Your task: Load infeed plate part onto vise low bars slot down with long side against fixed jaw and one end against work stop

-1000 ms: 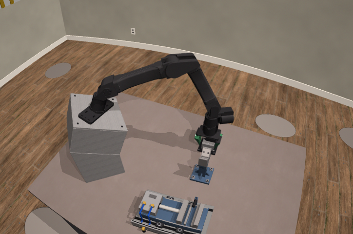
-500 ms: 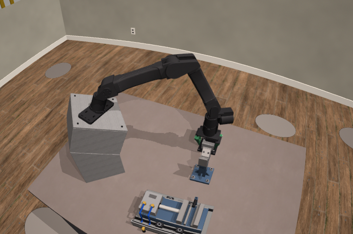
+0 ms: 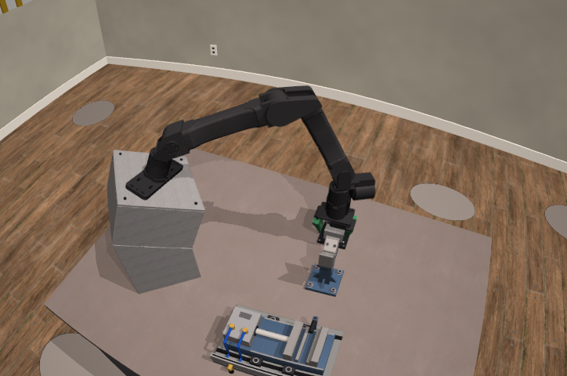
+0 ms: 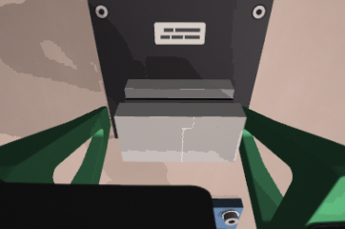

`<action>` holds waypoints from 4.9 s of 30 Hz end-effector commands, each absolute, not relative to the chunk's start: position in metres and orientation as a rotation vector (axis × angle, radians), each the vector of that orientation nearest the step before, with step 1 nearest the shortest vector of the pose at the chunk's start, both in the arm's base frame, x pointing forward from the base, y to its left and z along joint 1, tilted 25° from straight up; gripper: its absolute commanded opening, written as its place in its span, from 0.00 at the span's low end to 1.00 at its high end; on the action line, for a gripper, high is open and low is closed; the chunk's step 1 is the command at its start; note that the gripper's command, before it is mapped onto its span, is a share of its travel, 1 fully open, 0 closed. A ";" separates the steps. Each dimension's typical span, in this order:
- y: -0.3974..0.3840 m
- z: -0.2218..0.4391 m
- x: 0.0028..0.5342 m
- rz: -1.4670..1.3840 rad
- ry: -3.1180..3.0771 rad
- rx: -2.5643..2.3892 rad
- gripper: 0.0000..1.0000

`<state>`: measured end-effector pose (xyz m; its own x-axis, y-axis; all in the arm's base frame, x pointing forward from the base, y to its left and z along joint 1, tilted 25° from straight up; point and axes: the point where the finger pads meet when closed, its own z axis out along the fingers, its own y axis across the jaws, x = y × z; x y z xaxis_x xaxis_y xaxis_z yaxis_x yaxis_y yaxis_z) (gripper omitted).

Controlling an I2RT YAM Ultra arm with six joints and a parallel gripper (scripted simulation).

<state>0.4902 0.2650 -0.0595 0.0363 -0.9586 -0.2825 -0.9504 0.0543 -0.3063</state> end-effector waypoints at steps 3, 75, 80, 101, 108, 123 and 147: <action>0.274 -0.053 0.498 -0.034 1.902 -1.892 0.81; 0.267 -0.039 0.491 -0.027 1.908 -1.895 0.00; 0.262 -0.040 0.486 -0.022 1.920 -1.902 0.00; 0.245 0.003 0.471 -0.026 1.923 -1.899 0.00; 0.237 0.027 0.462 -0.026 1.923 -1.899 0.00; 0.222 0.078 0.444 -0.029 1.918 -1.895 0.00; 0.207 0.147 0.430 -0.047 1.891 -1.874 0.00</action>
